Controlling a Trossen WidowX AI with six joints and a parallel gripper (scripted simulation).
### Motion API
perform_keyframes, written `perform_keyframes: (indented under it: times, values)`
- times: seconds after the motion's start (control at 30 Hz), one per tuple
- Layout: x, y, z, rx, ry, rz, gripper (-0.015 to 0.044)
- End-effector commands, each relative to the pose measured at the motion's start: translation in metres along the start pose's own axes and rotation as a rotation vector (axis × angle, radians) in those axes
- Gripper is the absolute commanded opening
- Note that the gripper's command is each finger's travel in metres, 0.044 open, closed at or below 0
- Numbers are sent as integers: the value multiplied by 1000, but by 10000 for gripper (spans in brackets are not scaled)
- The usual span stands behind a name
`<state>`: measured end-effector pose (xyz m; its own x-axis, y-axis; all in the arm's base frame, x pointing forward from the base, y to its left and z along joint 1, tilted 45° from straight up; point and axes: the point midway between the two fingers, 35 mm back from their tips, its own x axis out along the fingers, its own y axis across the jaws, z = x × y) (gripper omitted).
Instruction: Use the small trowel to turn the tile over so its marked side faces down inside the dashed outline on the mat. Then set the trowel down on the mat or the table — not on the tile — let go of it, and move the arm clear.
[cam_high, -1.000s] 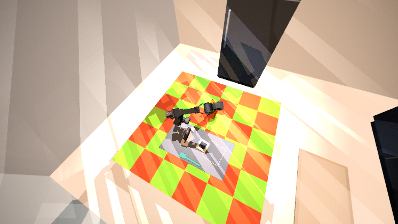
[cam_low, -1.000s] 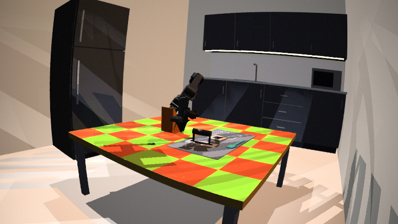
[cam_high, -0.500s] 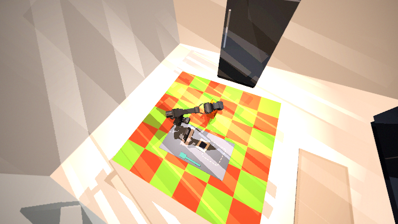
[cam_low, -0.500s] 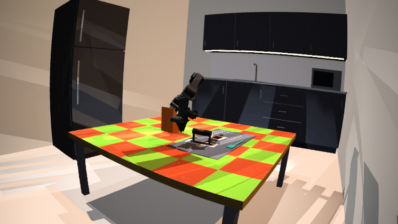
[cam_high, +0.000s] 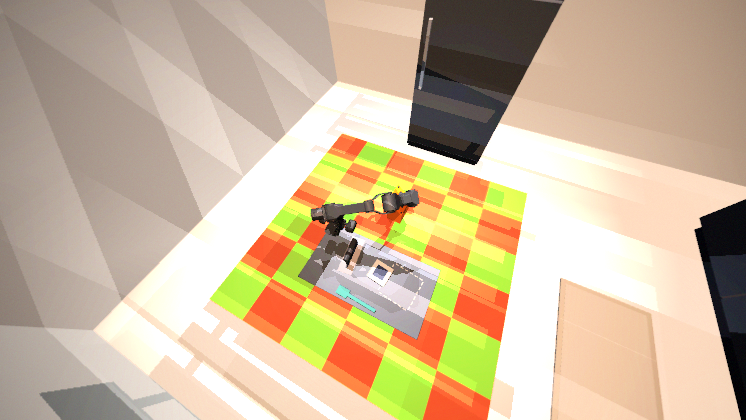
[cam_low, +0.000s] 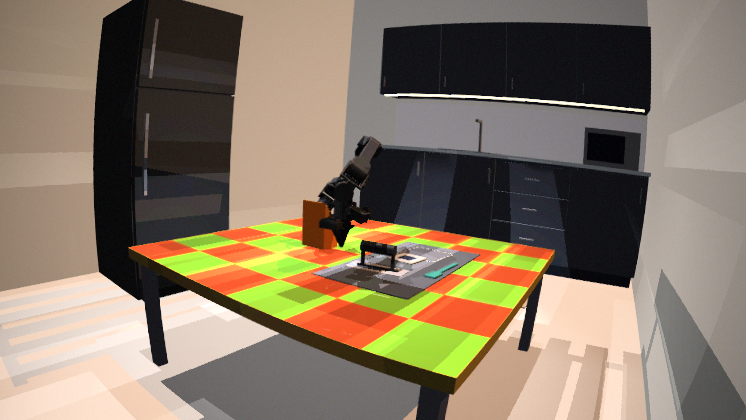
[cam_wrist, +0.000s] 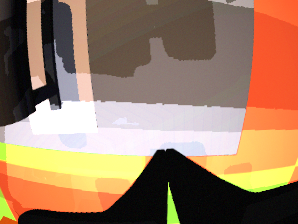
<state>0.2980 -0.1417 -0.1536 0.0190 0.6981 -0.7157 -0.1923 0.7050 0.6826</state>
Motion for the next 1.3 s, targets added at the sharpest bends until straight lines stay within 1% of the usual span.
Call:
perform_keyframes:
  times: [0.0,0.1,0.3,0.37,0.43,0.47,0.53,0.6,0.87,1.27]
  values:
    - [0,0,0,0,0,0,0]
    - [0,0,0,0,0,0,0]
    - [-1,2,2,0,0,0,153]
    - [-8,18,21,3,0,-3,205]
    - [-16,45,47,5,-1,-3,258]
    - [-20,59,60,6,-1,-2,270]
    - [-26,88,81,7,-2,3,270]
    - [-28,99,88,7,-2,5,270]
    - [-27,99,88,7,-2,5,270]
    - [-8,98,89,7,-2,4,270]
